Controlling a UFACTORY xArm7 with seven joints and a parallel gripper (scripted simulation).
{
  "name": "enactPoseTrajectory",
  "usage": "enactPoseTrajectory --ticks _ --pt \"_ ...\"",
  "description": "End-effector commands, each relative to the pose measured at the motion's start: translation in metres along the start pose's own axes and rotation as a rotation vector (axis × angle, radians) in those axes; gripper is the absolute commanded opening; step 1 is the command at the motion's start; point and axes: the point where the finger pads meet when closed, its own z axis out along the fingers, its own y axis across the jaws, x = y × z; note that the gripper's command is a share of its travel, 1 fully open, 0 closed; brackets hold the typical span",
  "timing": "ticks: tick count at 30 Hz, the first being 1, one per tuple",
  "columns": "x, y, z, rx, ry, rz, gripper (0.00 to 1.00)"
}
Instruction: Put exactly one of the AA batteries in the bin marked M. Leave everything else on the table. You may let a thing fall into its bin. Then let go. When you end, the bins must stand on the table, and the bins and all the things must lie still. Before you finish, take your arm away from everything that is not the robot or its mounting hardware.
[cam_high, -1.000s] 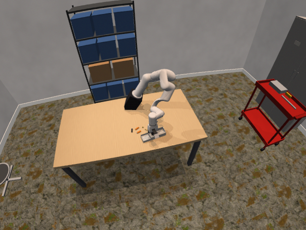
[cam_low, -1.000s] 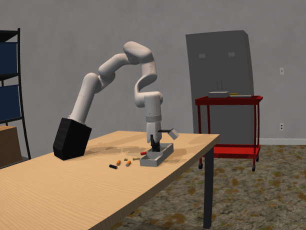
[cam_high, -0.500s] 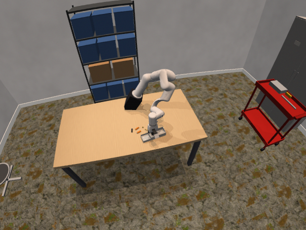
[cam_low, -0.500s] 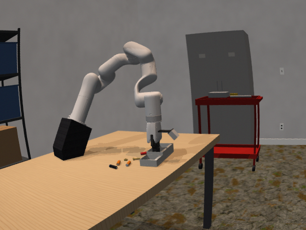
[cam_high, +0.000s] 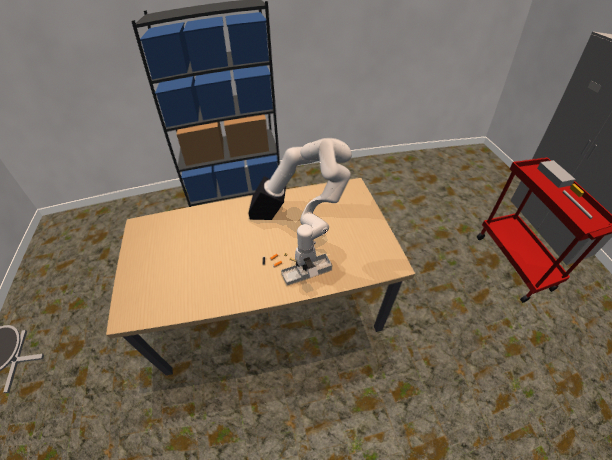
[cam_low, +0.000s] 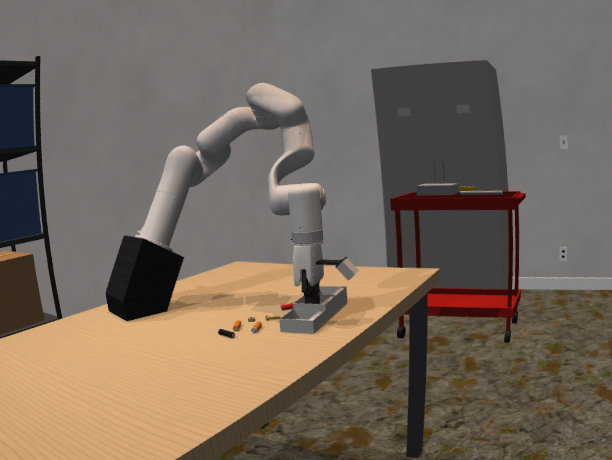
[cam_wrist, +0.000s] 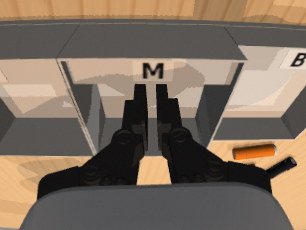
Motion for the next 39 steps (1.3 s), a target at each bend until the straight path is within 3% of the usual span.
enactPoseTrajectory --ticks 1,11,36,39 --pt "0.002 0.001 -0.002 -0.002 0.004 0.001 0.07" --pt "0.002 0.001 -0.002 -0.002 0.004 0.001 0.07" --pt "0.001 0.001 -0.032 -0.002 0.004 0.001 0.07" --pt "0.001 0.001 -0.043 -0.002 0.004 0.001 0.07"
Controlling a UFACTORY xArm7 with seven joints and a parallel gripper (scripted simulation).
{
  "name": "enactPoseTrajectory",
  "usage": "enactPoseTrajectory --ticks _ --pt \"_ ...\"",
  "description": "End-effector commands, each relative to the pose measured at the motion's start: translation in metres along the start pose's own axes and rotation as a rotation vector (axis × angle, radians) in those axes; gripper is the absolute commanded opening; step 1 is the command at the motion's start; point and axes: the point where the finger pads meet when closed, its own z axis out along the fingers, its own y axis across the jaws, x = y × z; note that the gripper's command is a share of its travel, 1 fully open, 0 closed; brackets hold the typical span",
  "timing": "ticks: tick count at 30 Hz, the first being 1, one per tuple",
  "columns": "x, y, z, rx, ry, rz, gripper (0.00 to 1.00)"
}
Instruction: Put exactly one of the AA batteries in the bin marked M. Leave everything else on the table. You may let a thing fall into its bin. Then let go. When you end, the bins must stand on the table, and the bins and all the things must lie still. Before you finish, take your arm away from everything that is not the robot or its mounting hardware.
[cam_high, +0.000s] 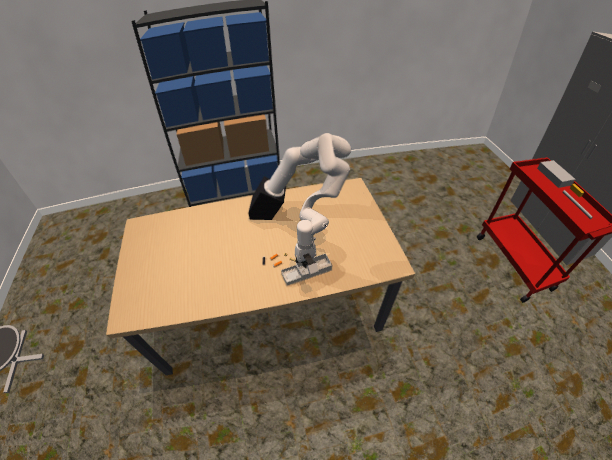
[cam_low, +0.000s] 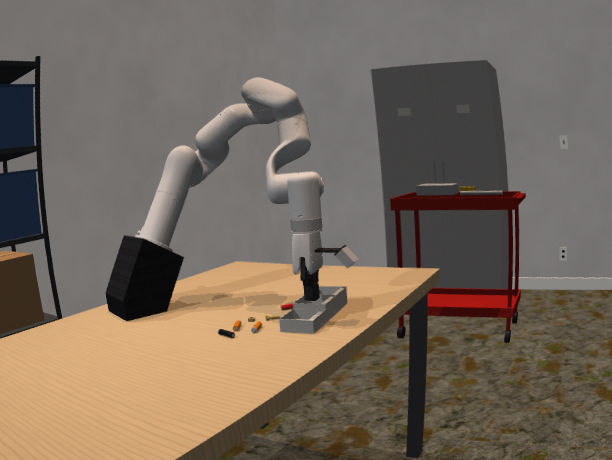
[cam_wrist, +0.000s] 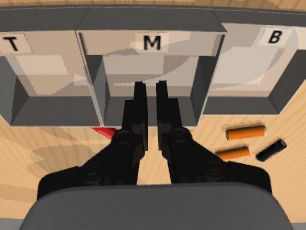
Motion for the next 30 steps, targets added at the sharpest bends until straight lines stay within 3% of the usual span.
enactPoseTrajectory --ticks 1,7,13,30 --pt "0.002 0.001 -0.018 -0.002 0.004 0.001 0.07" --pt "0.002 0.001 -0.032 -0.002 0.005 0.001 0.07" --pt "0.002 0.001 -0.032 -0.002 0.005 0.001 0.07" --pt "0.006 -0.074 -0.032 -0.001 0.005 0.001 0.07"
